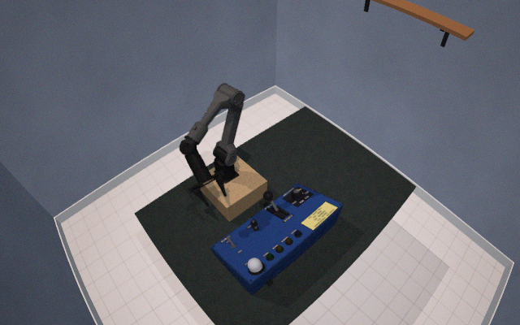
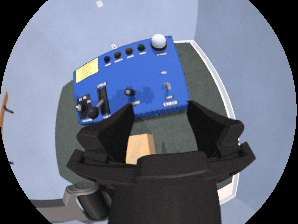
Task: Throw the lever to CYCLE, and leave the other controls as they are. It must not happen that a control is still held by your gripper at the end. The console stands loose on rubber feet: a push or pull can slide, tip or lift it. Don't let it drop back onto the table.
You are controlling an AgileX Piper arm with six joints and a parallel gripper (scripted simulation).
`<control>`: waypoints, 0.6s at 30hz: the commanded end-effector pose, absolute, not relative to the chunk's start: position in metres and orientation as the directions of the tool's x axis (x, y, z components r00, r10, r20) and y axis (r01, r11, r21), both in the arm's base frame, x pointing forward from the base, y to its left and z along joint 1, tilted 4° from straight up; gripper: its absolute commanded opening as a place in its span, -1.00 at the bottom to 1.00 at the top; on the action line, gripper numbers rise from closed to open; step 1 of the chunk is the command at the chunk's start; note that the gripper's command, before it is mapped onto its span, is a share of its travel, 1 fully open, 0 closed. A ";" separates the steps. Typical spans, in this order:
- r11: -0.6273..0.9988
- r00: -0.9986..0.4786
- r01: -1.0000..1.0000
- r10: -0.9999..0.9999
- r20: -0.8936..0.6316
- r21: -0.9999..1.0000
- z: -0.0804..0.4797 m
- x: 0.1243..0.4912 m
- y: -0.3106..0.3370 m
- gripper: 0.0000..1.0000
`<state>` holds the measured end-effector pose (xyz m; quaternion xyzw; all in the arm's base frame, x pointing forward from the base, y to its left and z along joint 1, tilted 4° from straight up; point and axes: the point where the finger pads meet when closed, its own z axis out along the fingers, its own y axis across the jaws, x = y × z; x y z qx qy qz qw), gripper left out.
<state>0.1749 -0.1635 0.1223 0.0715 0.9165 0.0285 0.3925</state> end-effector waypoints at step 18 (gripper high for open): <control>0.988 -0.681 0.109 0.152 -0.716 0.106 0.144 0.167 -0.165 1.00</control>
